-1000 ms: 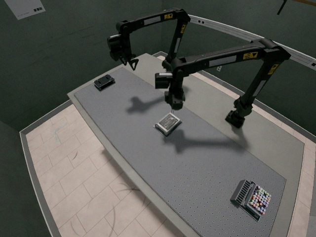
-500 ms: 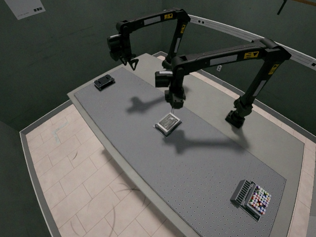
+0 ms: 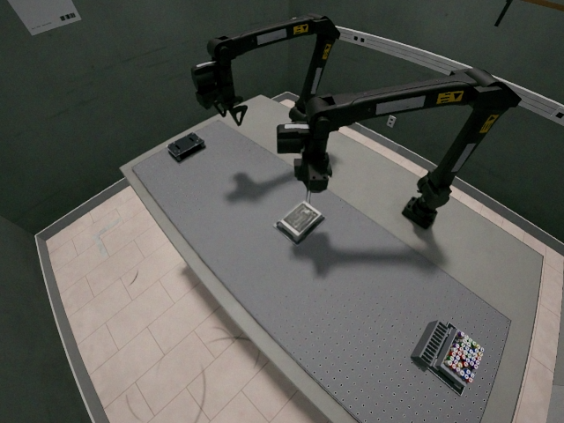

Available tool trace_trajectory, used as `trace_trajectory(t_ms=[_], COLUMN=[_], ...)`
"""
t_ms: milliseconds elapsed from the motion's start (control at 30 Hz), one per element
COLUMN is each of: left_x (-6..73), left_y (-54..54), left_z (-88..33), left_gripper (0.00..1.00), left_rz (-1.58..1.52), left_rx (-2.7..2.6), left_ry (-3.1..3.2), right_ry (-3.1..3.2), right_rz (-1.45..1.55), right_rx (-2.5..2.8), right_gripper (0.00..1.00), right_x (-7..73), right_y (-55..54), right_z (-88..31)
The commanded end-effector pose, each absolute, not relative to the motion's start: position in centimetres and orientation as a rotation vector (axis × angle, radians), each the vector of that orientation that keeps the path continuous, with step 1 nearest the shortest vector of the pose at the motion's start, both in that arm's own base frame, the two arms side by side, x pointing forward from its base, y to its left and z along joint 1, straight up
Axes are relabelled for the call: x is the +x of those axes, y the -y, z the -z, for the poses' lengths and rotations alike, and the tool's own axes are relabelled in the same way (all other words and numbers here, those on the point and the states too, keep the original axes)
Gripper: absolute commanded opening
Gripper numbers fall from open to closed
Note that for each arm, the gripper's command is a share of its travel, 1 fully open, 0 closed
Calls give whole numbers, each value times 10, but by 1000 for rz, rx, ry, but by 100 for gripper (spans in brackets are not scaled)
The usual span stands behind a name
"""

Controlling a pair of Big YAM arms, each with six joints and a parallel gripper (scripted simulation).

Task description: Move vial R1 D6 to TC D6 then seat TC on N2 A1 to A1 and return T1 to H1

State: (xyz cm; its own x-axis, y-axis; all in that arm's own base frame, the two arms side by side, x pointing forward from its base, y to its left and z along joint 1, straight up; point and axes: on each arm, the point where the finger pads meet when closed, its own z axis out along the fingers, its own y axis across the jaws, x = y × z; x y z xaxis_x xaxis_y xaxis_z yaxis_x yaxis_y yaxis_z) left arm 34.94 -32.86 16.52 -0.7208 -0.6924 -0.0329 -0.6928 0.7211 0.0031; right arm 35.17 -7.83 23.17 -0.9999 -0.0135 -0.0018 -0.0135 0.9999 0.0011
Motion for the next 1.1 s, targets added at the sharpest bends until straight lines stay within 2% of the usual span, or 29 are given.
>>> trace_trajectory(t_ms=[0, 1067], left_x=[357, 356], left_y=[329, 327], left_z=[-183, -181], left_gripper=[10, 8], left_rz=[27, 33], left_rx=[-1153, -1152], left_ry=[-2878, -2877], right_ry=[-3106, -3106], right_rz=[12, 12], right_rx=[-7, -7], right_gripper=[100, 100], right_x=[359, 359], right_y=[80, 80], right_z=[-244, -244])
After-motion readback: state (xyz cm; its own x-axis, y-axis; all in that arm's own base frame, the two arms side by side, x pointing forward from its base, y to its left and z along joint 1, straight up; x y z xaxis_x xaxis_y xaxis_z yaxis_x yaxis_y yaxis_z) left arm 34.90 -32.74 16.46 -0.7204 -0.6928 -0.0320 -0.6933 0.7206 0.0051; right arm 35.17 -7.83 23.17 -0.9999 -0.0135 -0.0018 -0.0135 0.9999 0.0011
